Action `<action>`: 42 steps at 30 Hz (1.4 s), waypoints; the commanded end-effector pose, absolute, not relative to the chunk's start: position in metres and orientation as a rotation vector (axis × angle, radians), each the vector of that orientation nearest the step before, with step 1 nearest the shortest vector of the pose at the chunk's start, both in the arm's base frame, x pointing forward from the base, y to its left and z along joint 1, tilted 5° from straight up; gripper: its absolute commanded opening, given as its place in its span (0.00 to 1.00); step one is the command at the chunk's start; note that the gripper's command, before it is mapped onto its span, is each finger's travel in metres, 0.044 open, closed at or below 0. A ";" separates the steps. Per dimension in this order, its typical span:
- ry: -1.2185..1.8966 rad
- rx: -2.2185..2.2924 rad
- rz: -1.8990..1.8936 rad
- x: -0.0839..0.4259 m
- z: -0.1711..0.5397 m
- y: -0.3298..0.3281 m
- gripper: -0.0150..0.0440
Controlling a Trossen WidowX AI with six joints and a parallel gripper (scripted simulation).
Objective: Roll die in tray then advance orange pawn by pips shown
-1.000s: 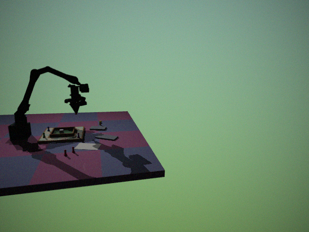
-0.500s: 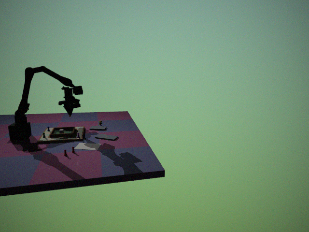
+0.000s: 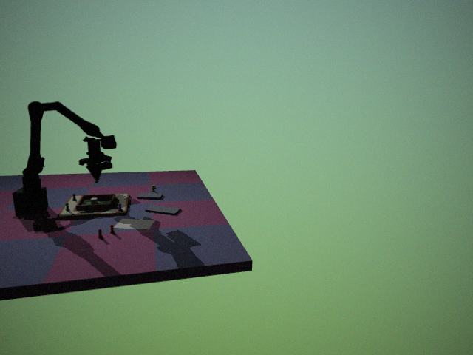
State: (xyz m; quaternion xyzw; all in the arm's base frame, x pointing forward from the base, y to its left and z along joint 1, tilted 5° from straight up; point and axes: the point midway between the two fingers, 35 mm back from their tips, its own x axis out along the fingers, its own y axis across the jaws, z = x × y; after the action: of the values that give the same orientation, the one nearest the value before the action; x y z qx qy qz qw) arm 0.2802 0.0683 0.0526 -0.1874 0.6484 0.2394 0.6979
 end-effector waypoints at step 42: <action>1.458 -0.414 0.531 0.224 -0.021 0.082 0.25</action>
State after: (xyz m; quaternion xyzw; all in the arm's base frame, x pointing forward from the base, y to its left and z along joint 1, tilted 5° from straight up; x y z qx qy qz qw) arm 0.2280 0.0830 -0.0126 -0.1861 0.6470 0.2409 0.6991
